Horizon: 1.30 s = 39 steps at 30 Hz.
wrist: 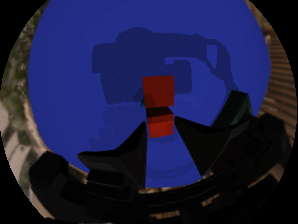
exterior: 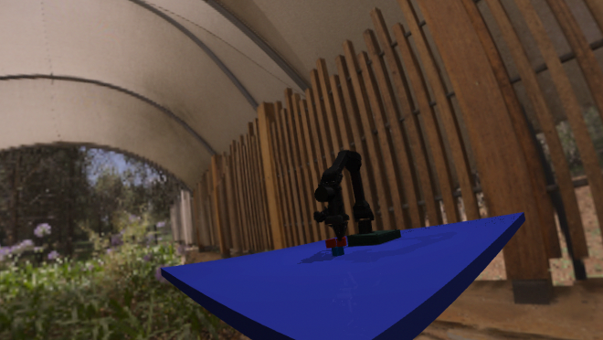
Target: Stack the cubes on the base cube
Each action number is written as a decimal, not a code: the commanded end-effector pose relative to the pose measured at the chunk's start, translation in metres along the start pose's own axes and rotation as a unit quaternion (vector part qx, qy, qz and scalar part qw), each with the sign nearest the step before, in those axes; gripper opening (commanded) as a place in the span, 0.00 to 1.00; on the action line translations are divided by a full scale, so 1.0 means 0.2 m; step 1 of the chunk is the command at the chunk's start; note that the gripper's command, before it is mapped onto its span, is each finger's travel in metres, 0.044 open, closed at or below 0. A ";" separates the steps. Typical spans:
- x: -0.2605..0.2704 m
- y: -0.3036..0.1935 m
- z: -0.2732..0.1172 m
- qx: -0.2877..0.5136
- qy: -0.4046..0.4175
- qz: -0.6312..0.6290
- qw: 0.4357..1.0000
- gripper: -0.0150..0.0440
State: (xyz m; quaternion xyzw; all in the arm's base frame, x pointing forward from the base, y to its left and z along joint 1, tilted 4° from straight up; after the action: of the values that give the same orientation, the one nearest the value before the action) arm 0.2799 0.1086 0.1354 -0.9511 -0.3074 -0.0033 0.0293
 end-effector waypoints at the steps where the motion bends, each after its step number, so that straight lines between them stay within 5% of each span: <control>1: 0.00 0.00 -0.04 0.000 0.001 0.000 1.000 0.60; 39: 0.00 0.00 -0.31 0.000 0.001 0.000 1.000 0.60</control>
State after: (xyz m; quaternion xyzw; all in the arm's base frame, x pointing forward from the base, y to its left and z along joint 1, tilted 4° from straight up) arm 0.2807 0.1050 0.1949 -0.9516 -0.3059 -0.0037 0.0293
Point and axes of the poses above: the point midway between the two fingers, 35 mm back from their tips, its own z axis out along the fingers, its own x axis across the jaws, y = z × x, the point moved 9 cm from there along -z, back along the fingers
